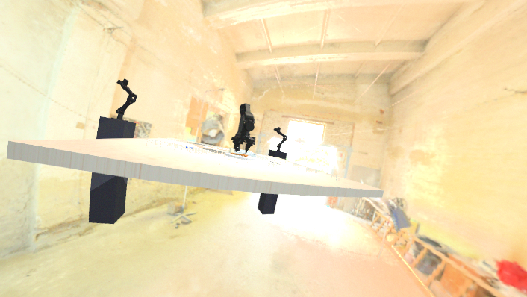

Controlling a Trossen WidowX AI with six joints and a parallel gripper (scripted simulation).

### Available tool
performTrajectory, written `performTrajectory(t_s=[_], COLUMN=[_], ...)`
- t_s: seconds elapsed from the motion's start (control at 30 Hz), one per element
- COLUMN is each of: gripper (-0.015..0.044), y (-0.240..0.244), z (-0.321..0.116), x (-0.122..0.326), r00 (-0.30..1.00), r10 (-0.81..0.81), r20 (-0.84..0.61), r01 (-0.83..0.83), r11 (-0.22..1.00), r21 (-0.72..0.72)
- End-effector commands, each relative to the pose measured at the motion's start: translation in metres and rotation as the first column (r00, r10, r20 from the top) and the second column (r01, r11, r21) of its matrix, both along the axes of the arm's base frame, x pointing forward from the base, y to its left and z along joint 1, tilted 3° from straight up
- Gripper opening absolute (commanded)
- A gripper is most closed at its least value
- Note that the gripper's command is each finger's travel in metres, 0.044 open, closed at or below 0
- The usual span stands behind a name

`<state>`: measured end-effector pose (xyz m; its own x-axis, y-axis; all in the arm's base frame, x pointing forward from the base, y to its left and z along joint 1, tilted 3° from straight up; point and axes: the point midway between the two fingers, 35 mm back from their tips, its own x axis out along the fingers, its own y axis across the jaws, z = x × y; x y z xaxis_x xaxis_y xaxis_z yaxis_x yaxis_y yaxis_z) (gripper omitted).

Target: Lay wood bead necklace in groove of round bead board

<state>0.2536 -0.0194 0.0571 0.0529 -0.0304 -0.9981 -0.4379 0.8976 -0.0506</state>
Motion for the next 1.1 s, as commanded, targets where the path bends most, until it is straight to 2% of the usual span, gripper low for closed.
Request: performTrajectory(t_s=[0.0,0.2,1.07], gripper=[0.0282,0.0125,0.0120], y=[0.003,0.003,0.002], z=[0.023,0.026,-0.007], x=[0.010,0.011,0.014], r00=[0.995,0.993,0.993], r10=[-0.093,-0.114,-0.112], r20=[0.023,0.024,0.026], r01=[0.093,0.113,0.112], r11=[0.996,0.994,0.994], r21=[0.007,0.009,0.009])
